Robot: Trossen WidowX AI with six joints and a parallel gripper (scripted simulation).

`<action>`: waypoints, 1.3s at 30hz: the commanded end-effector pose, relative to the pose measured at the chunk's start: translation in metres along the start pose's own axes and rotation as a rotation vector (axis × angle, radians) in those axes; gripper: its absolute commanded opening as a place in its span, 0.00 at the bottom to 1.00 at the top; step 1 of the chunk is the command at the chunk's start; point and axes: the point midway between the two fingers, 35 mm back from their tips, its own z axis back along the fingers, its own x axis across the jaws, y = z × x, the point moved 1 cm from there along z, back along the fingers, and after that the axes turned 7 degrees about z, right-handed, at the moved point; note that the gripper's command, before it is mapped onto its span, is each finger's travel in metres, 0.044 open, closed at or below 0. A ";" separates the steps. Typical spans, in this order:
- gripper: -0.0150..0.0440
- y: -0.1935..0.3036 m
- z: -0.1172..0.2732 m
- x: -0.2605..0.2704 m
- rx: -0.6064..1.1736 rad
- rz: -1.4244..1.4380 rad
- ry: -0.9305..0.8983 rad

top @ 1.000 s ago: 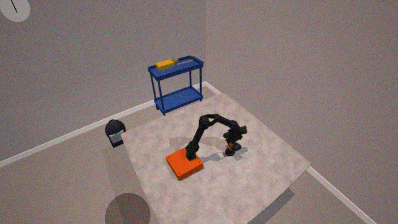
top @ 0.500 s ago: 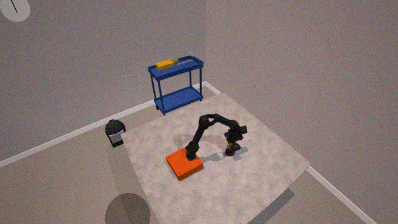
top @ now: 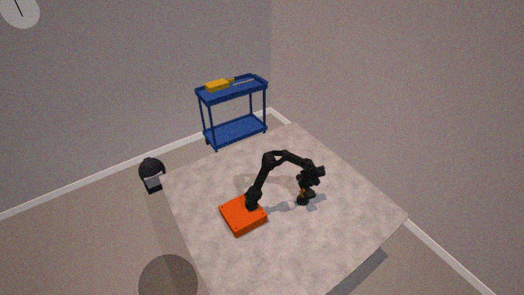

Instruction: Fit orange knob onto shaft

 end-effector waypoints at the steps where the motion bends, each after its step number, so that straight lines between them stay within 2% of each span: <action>1: 0.25 -0.001 0.000 0.000 -0.003 -0.005 0.003; 22: 0.25 -0.001 0.004 -0.001 -0.003 -0.005 0.003; 29: 0.25 -0.001 0.004 -0.001 -0.003 -0.204 0.002; 39: 0.25 0.000 0.001 0.000 -0.003 -0.214 0.002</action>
